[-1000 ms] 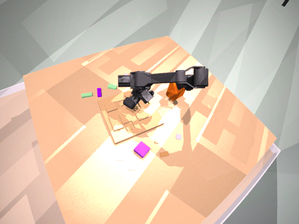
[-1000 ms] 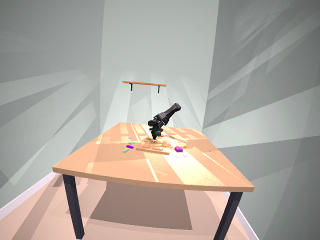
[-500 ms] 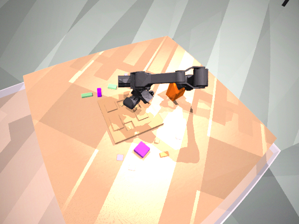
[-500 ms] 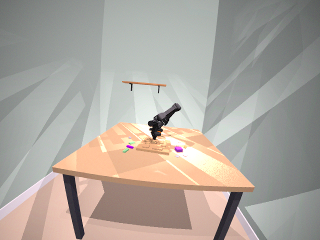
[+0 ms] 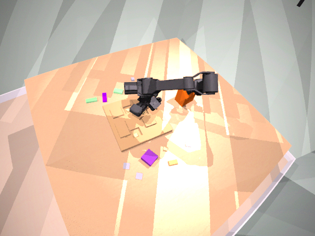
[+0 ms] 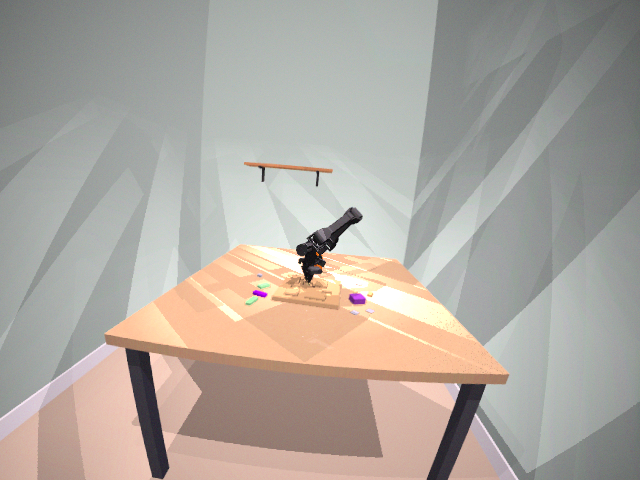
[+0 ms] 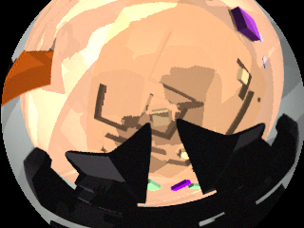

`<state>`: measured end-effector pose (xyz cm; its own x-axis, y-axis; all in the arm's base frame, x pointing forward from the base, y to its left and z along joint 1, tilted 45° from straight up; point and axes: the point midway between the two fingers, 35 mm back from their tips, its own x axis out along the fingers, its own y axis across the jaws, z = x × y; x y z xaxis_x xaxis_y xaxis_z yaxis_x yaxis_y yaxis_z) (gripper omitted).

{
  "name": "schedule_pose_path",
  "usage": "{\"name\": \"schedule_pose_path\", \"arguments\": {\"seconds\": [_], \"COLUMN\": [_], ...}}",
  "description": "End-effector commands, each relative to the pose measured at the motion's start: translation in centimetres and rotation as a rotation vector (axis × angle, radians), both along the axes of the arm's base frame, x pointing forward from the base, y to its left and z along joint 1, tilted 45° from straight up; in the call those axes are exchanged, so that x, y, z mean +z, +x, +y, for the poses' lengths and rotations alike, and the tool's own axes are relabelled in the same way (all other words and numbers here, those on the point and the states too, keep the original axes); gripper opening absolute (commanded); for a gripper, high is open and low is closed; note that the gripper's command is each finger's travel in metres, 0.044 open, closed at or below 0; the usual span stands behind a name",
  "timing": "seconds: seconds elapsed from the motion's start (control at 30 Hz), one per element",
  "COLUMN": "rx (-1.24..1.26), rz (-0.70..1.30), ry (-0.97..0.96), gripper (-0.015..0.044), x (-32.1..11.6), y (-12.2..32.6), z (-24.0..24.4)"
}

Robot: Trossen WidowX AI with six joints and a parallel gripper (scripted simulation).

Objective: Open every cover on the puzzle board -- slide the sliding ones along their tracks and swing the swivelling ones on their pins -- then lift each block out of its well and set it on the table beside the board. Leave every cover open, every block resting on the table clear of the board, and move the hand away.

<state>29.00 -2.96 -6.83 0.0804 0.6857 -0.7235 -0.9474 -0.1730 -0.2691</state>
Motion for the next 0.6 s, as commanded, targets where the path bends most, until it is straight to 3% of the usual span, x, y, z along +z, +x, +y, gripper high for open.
{"name": "schedule_pose_path", "arguments": {"seconds": [0.0,0.57], "rx": [0.0,0.0], "rz": [0.007,0.007], "ry": [0.007,0.008], "gripper": [0.0144,0.0144], "x": [-0.4,-1.0], "y": [-0.11,-0.07], "z": [0.51,1.09]}}
